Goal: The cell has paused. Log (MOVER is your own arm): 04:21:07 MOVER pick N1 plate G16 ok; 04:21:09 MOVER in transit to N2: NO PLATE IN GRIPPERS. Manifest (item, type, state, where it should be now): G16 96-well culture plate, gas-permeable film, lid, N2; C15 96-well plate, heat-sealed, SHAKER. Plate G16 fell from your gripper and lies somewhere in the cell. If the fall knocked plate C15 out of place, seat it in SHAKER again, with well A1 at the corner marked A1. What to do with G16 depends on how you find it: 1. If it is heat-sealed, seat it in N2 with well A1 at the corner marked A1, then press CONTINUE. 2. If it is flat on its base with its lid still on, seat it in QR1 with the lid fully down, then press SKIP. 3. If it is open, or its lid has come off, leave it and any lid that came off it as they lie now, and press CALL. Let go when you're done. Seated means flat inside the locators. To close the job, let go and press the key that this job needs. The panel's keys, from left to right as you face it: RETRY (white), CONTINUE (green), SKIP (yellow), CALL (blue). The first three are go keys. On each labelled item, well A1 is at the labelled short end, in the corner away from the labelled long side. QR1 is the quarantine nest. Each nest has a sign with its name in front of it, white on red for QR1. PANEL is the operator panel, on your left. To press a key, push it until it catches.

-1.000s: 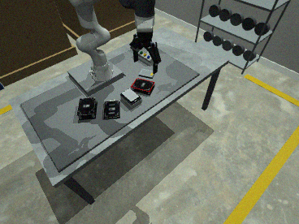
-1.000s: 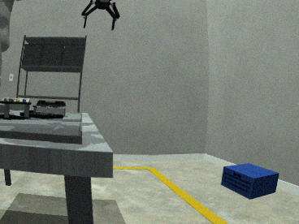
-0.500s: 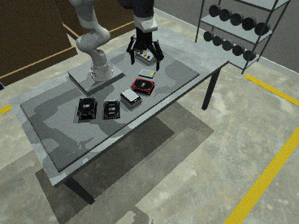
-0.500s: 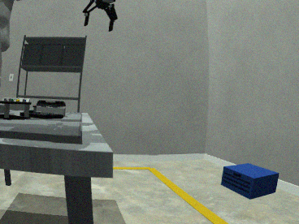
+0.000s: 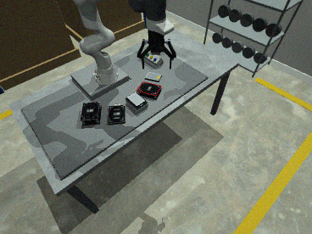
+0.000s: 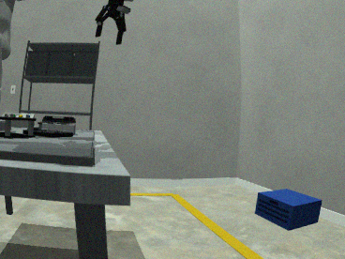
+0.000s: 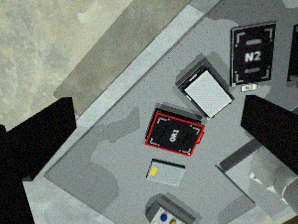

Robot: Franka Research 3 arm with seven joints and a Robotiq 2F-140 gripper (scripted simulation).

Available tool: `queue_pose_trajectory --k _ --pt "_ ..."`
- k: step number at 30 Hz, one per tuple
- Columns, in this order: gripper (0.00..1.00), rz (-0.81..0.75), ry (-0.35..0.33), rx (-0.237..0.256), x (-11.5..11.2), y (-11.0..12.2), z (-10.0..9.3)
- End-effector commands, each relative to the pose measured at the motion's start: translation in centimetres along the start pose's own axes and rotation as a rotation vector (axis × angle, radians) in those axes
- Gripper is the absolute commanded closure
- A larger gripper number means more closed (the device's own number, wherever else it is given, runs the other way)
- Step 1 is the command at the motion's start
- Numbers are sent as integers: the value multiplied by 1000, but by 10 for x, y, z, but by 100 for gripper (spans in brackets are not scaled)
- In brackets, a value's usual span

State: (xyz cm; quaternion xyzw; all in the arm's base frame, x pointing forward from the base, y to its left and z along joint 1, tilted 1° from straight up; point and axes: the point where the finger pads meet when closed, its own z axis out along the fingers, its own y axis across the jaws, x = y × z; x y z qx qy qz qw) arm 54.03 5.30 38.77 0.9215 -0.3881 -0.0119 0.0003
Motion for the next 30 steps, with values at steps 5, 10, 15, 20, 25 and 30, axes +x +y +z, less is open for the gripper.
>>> queue_pose_trajectory --k 5,10,15,20,25,30 --pt "0 -182 -7 36 -50 -32 22" --pt "0 -266 -20 44 -105 -51 49" --pt "0 -338 -29 48 -155 -61 74" --pt "0 -412 -35 48 -207 -63 102" --pt "0 -499 -38 42 -269 -55 138" --pt "0 -577 -33 33 -320 -36 175"
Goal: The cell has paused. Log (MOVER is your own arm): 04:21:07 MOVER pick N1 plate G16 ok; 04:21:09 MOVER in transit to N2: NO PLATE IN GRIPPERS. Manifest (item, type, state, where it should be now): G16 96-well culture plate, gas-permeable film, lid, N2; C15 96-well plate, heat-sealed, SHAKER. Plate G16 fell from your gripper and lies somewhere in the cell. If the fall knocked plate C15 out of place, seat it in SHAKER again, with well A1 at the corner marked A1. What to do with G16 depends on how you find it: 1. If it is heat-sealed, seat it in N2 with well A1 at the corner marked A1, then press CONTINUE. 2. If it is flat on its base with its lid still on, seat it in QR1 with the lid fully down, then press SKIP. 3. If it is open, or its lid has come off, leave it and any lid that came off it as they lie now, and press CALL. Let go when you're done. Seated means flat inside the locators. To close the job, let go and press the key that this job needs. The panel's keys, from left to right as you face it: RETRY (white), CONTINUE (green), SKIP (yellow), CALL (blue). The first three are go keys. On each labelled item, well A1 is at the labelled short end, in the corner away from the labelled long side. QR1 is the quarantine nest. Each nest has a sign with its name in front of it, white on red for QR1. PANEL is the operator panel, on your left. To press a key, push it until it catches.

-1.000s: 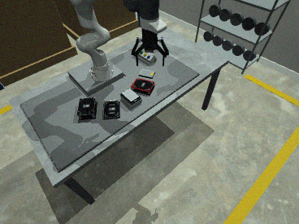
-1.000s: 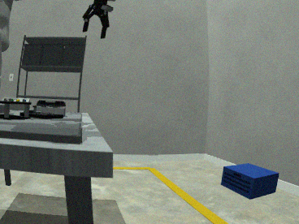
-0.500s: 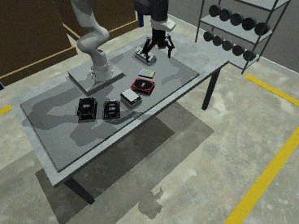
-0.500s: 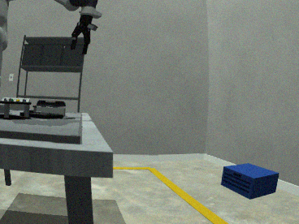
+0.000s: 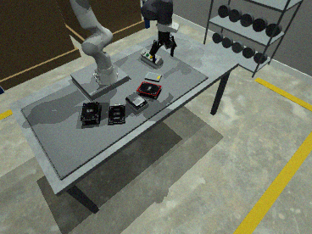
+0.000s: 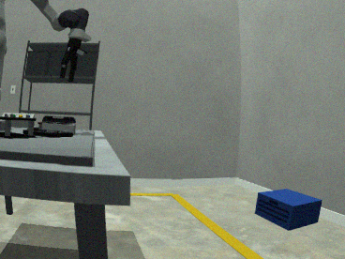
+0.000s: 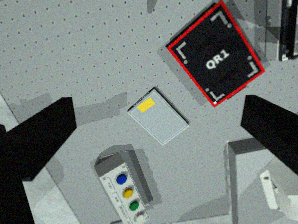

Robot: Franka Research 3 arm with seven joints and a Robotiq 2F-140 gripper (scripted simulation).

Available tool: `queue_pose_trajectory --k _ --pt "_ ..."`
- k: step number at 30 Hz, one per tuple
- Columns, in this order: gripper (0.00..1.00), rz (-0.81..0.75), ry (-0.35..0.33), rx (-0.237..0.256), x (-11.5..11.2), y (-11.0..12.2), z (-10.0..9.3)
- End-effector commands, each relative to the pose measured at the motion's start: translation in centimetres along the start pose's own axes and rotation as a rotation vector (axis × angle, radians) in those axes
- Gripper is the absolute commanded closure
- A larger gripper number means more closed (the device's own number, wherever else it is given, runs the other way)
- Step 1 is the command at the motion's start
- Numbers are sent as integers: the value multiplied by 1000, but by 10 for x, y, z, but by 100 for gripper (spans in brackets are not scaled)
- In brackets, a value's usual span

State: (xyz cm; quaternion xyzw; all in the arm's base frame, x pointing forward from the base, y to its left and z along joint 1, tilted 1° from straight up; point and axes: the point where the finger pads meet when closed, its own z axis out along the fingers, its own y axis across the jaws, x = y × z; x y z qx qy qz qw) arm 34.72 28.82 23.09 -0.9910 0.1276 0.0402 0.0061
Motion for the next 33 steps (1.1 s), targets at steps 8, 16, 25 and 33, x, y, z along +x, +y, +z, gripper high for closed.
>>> queue_pose_trajectory --k 8,16,25,33 --pt "0 -113 45 21 -63 -15 54" --pt "0 -181 64 -2 -106 0 95" --pt "0 -212 77 -15 -123 11 114" --pt "0 -223 82 -19 -128 16 121"
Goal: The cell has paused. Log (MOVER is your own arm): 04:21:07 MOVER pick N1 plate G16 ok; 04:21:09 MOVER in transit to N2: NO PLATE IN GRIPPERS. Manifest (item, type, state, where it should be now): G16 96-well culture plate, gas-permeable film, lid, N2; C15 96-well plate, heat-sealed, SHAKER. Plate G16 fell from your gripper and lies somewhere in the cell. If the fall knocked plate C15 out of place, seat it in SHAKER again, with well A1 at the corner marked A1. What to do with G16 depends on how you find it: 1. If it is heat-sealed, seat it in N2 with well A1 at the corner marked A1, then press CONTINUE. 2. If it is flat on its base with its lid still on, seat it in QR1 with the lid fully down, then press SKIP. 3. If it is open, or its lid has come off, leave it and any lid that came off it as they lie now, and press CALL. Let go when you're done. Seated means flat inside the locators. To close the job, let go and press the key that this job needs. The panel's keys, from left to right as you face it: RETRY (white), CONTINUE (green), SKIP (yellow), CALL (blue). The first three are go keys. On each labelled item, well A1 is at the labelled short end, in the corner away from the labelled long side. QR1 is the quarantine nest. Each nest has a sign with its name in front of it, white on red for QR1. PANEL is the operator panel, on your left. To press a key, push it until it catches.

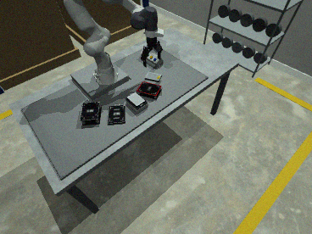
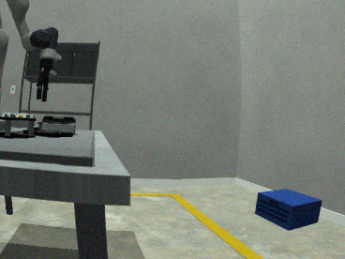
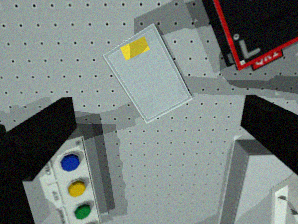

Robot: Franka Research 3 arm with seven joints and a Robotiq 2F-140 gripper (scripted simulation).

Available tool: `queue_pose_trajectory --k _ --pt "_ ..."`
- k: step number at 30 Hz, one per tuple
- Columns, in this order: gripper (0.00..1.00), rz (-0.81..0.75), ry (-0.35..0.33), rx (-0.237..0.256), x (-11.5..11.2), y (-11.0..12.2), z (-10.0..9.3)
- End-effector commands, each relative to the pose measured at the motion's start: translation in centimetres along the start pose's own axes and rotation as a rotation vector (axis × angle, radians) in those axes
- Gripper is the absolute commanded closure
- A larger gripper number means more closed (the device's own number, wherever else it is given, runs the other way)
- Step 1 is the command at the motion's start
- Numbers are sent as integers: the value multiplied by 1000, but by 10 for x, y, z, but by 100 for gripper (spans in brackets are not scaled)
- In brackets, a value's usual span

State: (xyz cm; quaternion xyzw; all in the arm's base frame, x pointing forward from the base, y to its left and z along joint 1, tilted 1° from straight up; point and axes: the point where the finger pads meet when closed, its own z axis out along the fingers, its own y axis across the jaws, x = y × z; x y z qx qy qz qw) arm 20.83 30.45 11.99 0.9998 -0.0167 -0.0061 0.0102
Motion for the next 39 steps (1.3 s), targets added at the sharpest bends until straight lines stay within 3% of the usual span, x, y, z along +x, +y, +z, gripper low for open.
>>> queue_pose_trajectory --k 1,5,6,39 --pt "0 -1 12 12 2 -4 -1" --pt "0 -1 12 12 2 -4 -1" --pt "90 -1 12 12 2 -4 -1" --pt "90 -1 12 12 2 -4 -1"
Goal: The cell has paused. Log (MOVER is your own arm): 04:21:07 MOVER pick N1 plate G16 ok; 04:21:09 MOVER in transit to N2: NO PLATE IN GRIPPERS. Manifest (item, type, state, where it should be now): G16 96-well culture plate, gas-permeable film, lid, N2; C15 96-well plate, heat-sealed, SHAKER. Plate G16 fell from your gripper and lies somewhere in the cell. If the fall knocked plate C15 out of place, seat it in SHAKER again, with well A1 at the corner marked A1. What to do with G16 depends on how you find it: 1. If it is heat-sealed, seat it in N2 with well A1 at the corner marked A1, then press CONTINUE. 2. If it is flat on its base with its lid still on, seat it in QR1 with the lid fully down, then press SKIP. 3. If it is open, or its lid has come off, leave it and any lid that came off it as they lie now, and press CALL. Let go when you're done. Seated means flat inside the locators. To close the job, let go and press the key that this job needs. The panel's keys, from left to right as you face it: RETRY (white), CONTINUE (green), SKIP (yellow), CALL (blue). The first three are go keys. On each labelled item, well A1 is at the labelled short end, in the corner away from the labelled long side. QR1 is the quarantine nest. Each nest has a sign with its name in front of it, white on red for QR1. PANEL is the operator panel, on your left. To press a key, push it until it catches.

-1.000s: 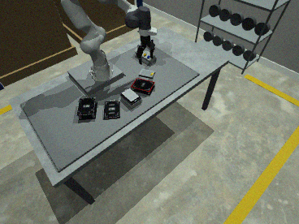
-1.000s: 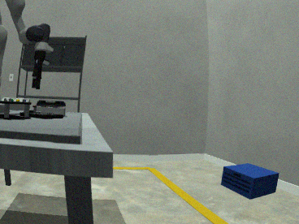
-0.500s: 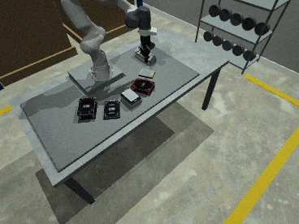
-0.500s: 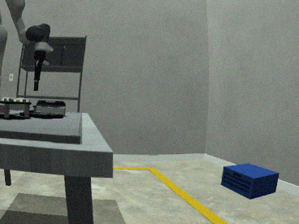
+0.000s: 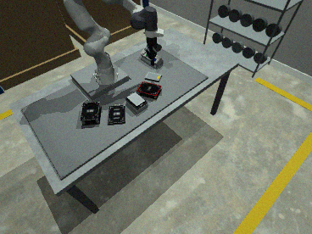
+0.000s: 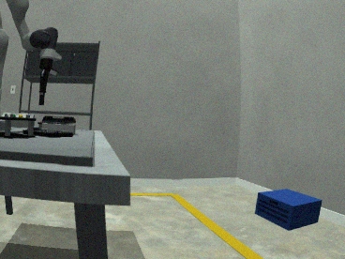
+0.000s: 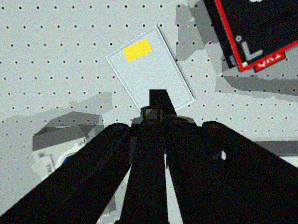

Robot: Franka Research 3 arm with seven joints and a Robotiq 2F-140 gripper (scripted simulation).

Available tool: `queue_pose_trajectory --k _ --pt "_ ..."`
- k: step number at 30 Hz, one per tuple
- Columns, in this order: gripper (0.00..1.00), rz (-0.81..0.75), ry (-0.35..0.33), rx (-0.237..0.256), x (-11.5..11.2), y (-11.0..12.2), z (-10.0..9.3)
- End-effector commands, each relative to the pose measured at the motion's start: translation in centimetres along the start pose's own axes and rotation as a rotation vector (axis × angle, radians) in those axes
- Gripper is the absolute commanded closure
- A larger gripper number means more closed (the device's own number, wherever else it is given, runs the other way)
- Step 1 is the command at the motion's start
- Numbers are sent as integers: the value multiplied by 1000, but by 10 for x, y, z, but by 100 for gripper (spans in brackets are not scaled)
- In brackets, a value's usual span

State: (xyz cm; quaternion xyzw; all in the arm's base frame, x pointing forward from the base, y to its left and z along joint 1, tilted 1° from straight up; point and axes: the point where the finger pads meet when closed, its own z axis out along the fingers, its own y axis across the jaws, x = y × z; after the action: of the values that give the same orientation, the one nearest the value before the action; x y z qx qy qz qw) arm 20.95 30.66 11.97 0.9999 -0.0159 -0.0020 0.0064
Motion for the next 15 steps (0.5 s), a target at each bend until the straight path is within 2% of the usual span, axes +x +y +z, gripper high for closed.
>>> queue_pose_trajectory --k 1,15 --pt "90 1 4 4 0 -1 -1" --pt "90 100 4 6 0 -2 -2"
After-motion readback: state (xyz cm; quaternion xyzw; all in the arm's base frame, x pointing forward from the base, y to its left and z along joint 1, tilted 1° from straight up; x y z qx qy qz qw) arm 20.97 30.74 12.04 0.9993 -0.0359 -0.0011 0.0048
